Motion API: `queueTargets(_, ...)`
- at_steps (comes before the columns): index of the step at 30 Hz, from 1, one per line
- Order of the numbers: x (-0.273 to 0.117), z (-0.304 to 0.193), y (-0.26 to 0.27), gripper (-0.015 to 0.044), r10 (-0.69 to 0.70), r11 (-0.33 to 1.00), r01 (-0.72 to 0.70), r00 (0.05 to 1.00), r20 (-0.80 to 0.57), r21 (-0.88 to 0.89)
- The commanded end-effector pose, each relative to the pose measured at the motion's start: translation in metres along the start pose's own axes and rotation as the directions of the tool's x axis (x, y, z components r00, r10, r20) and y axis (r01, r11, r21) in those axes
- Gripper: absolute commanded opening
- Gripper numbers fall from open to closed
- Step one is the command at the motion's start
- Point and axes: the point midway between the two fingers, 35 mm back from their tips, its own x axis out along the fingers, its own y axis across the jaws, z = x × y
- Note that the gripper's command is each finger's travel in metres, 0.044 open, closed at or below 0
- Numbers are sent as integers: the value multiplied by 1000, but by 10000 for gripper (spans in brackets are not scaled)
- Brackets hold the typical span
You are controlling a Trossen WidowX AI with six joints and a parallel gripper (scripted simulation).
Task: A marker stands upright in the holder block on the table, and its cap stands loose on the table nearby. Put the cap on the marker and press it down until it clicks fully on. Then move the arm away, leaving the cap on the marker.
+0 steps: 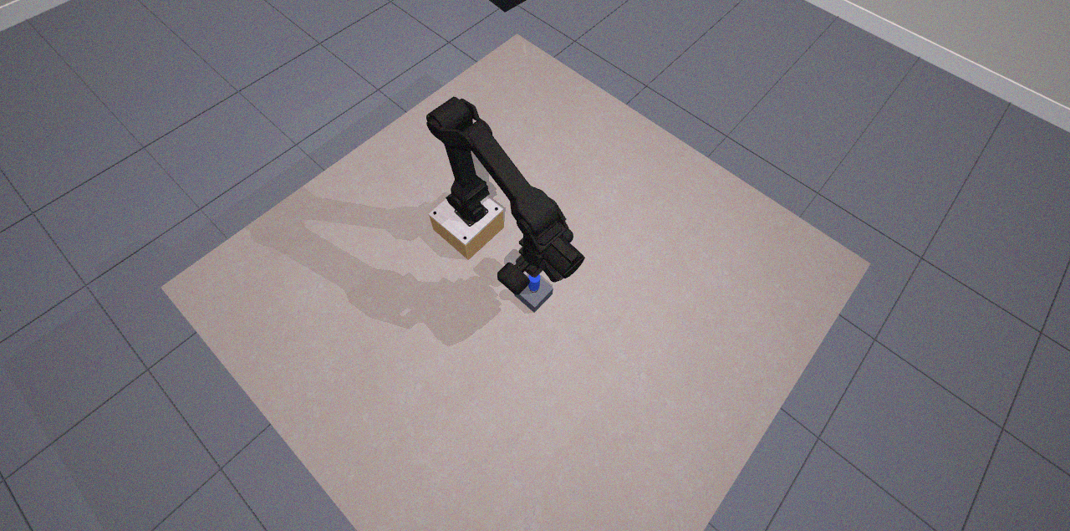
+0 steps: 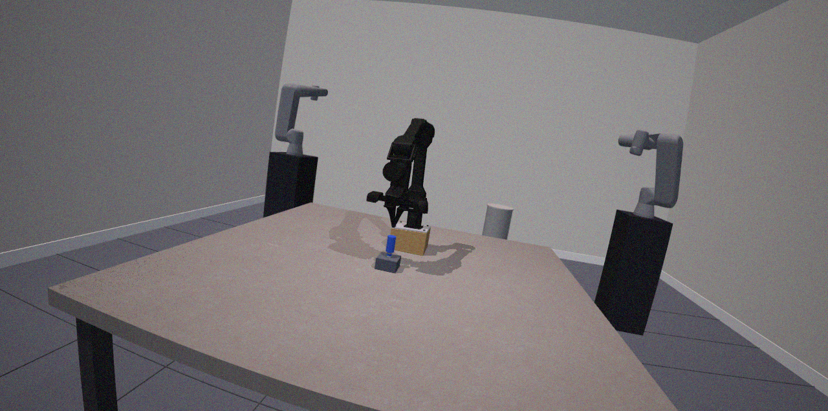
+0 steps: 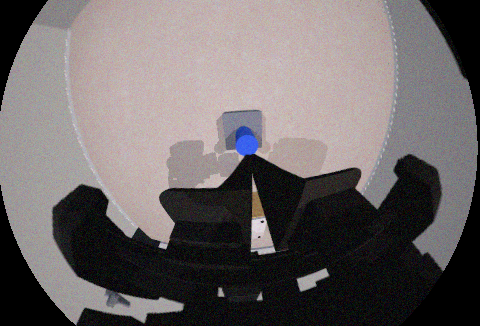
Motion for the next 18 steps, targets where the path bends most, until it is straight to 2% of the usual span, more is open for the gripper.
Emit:
queueTargets(1, 2, 0, 0, 0, -1, 1000, 1, 1000, 2, 5)
queueTargets(18, 27, 0, 0, 0, -1, 1000, 1, 1000, 1, 5)
